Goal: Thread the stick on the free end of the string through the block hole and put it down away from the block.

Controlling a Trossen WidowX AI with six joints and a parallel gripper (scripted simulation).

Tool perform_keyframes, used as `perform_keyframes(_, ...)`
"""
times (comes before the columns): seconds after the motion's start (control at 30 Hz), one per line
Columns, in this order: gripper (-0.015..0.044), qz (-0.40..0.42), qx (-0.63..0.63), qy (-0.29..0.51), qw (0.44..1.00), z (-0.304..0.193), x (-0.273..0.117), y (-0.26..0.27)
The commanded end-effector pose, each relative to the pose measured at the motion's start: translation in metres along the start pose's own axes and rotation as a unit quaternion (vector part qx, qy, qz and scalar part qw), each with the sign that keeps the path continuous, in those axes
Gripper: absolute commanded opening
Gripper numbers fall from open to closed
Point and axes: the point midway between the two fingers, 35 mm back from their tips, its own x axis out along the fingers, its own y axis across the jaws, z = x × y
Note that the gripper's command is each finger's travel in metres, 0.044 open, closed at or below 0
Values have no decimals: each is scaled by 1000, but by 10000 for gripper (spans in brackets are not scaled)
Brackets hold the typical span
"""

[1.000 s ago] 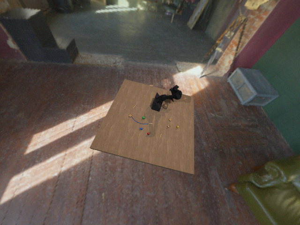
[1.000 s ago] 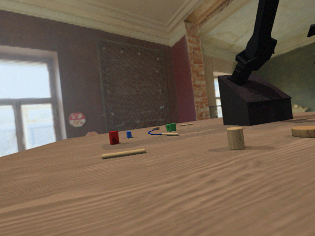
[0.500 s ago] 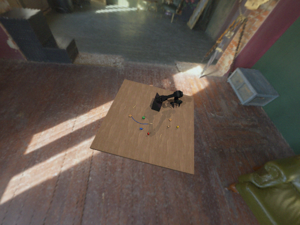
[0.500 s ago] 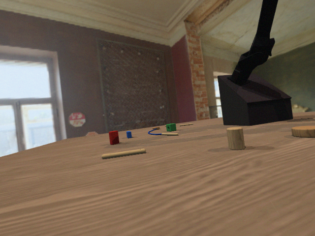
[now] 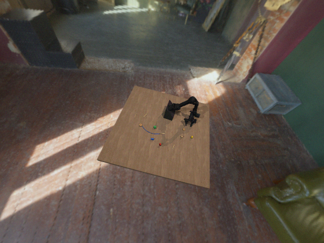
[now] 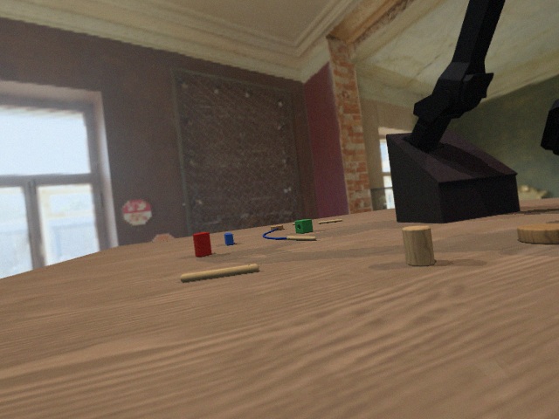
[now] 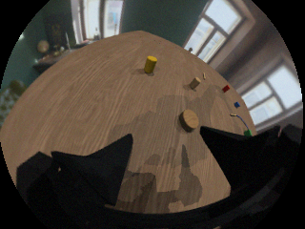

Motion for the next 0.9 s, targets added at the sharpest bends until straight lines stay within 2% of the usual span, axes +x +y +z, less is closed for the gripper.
perform_keyframes(0.0, 440, -60, -27, 2, 998, 26, 38, -25)
perform_keyframes(0.2, 440, -155, -57, 39, 985, 53, 87, -87)
perform_keyframes(0.43, 440, -227, -141, 127, 955, 66, 123, -162)
perform_keyframes(0.67, 440, -218, -230, 292, 902, 41, 151, -246)
perform_keyframes(0.87, 440, -129, -270, 427, 854, 7, 156, -323)
